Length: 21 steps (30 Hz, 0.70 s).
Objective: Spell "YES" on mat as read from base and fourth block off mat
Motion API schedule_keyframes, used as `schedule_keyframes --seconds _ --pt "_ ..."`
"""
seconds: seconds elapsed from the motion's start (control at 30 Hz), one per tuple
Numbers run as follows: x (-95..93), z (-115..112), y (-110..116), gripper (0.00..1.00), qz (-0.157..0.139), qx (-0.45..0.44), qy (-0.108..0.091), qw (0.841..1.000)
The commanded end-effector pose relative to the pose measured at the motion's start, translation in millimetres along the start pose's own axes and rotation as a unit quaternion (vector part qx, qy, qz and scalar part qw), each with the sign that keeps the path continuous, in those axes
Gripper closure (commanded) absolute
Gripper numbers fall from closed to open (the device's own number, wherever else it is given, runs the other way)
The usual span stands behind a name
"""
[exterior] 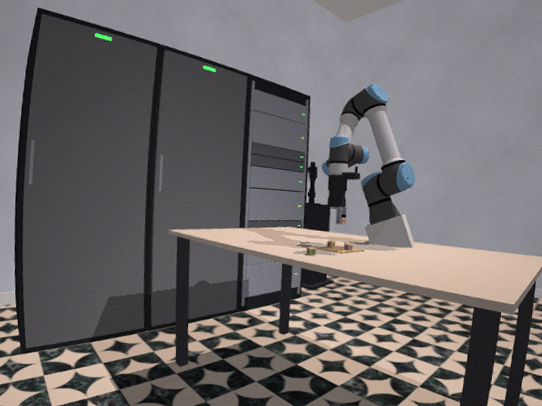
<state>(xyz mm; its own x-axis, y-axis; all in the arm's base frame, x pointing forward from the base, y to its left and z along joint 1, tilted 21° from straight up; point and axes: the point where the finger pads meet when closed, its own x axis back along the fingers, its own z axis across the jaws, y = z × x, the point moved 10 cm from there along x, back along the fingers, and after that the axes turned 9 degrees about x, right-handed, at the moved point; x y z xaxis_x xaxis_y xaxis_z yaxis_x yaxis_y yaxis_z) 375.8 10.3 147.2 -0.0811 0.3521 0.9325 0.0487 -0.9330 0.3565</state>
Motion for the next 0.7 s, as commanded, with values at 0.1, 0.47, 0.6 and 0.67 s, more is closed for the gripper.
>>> schedule_keyframes --seconds 0.1,0.47,0.6,0.67 --pt "0.6 -0.3 0.4 0.51 0.000 -0.002 0.001 1.000" --pt "-15.8 -1.4 -0.2 0.51 0.001 -0.001 -0.001 1.000" --pt "-30.8 -1.5 -0.3 0.51 0.001 -0.001 -0.001 1.000" --pt "-30.8 -1.5 -0.3 0.51 0.001 -0.001 -0.001 1.000"
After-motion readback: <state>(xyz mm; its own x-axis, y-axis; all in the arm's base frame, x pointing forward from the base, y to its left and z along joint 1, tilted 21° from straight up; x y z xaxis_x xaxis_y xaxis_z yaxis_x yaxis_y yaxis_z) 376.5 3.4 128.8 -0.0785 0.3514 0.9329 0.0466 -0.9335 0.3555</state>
